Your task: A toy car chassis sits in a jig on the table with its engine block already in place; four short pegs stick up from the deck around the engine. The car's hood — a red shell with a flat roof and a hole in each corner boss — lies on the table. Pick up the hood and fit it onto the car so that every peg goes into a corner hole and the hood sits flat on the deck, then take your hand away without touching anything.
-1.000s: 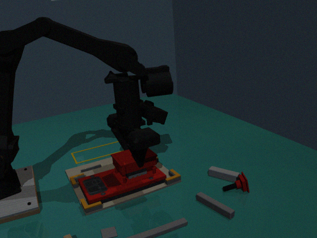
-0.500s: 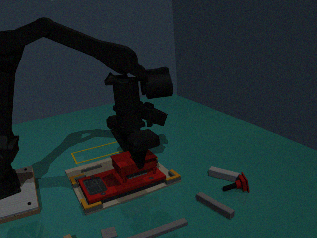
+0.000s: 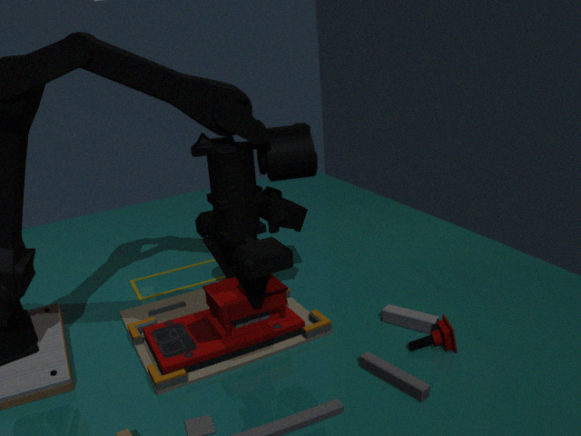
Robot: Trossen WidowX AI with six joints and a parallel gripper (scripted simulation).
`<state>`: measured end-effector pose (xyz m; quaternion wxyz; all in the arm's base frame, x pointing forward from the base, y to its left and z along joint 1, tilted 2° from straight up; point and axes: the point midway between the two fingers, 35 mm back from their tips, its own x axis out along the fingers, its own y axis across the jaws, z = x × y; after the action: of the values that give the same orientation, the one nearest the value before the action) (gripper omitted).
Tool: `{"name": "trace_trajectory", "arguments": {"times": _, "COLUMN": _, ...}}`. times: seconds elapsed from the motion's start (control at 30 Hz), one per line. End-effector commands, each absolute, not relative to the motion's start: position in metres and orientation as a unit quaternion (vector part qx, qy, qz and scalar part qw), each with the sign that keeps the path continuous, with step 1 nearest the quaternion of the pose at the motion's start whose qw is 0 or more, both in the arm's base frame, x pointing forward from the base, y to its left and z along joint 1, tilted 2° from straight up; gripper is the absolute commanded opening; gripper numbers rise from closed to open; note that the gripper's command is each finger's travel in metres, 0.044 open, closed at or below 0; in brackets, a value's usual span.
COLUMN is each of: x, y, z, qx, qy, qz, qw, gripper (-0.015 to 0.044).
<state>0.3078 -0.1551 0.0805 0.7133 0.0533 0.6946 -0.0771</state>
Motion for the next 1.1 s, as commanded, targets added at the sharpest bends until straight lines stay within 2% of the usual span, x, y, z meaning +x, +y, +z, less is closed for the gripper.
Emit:
{"name": "trace_trajectory", "arguments": {"times": 0.0, "x": 0.308, "y": -0.155, "z": 0.079, "qx": 0.052, "qy": 0.694, "qz": -0.075, "qw": 0.714, "gripper": 0.0000}}
{"name": "trace_trajectory", "arguments": {"times": 1.07, "x": 0.308, "y": -0.156, "z": 0.067, "qx": 0.052, "qy": 0.694, "qz": -0.075, "qw": 0.714, "gripper": 0.0000}}
